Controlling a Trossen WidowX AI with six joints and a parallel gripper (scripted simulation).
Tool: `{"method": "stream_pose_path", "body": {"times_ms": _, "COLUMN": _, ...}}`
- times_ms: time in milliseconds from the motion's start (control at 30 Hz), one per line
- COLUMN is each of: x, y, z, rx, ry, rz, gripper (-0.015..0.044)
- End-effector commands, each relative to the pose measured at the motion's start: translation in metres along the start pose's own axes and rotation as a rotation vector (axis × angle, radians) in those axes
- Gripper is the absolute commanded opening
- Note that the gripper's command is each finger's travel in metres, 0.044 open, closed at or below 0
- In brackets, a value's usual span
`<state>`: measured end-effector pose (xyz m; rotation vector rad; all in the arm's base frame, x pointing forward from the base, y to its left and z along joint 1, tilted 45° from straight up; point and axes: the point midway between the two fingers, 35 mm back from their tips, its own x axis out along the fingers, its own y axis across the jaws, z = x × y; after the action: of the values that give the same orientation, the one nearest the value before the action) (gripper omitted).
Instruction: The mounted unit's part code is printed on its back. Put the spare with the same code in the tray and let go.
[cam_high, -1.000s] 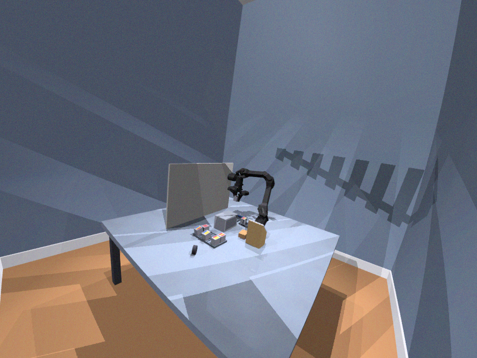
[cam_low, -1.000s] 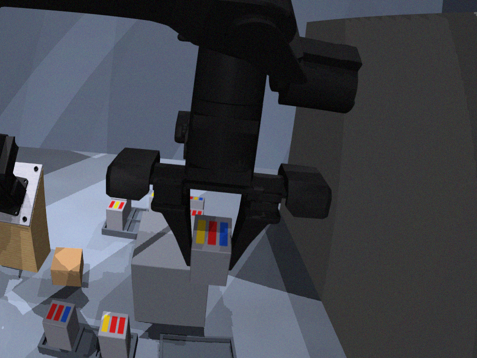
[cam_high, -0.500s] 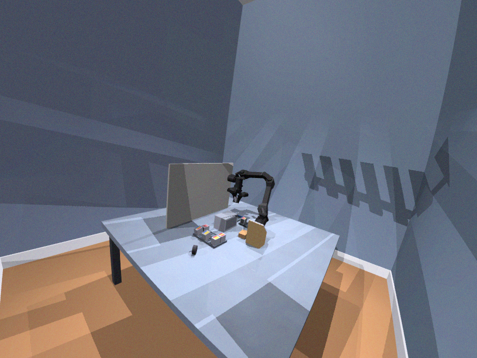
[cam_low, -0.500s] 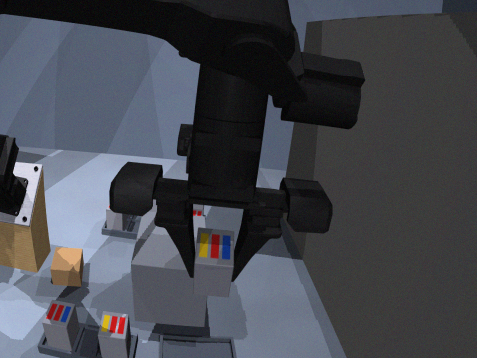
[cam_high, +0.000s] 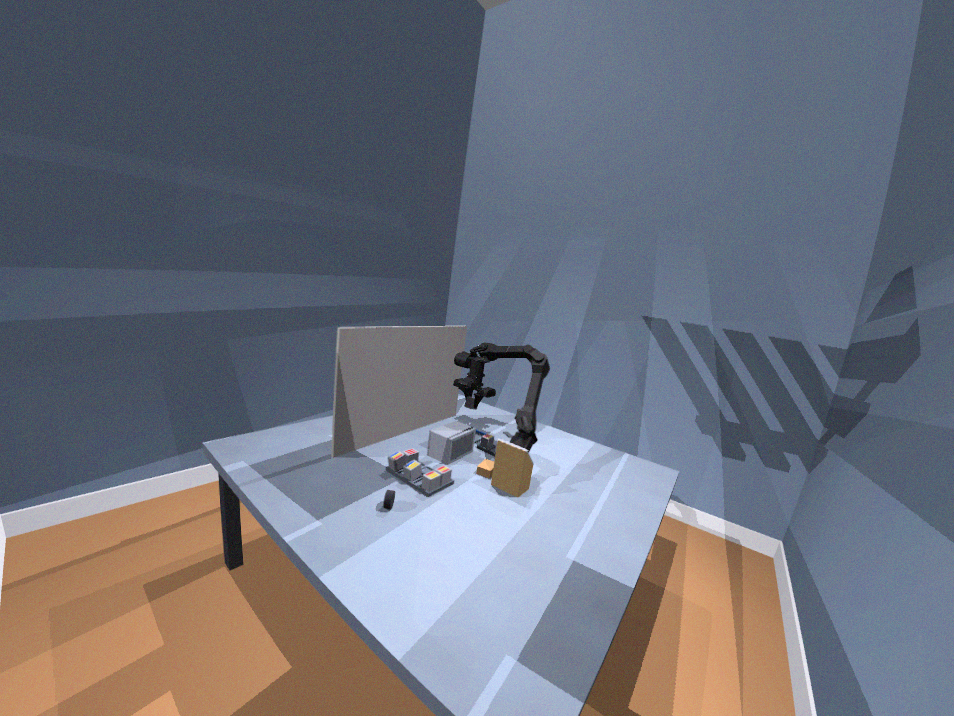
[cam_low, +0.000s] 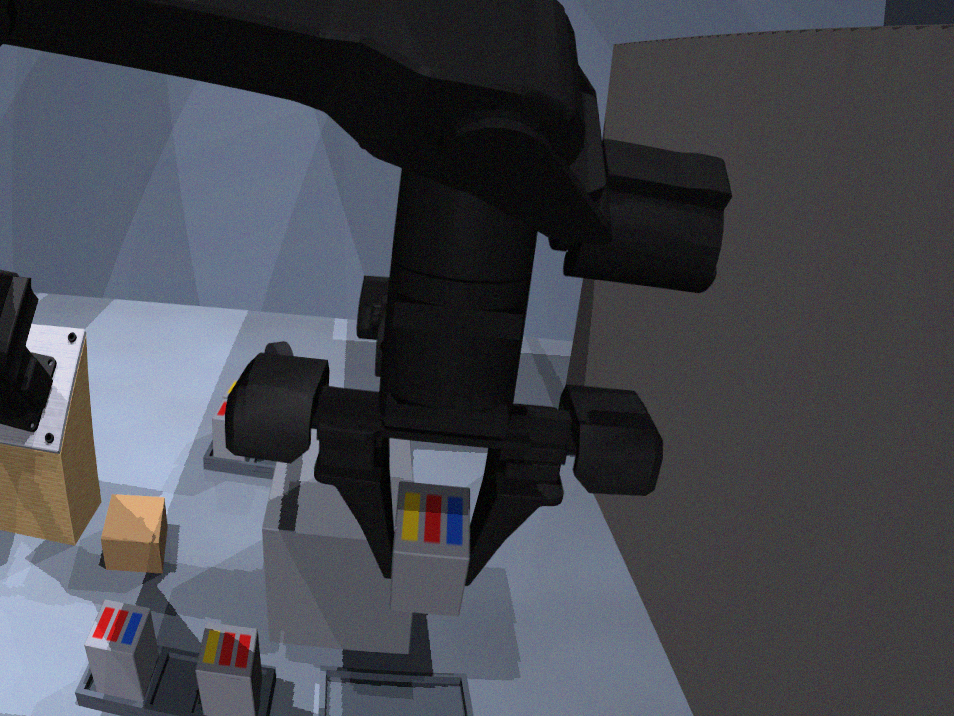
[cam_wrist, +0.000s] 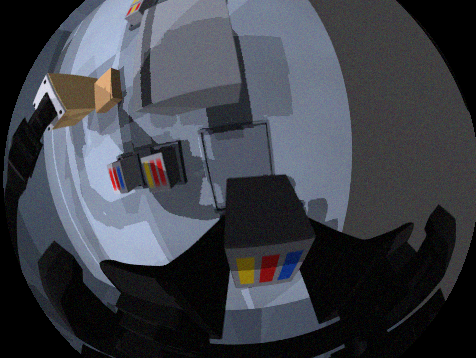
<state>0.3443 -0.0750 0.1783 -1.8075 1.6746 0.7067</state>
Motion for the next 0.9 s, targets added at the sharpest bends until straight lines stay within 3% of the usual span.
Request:
{"method": "stream_pose_path", "body": {"times_ms": 0, "x": 0.005, "y": 0.001, "z": 0.002, "rx": -0.008, "ry": -0.003, "rz": 0.006, "gripper": 0.0000}}
{"method": "stream_pose_path", "body": {"times_ms": 867, "x": 0.029, "y": -0.001, "z": 0.002, "rx": -0.008, "ry": -0.005, "rz": 0.005, "gripper": 0.0000}}
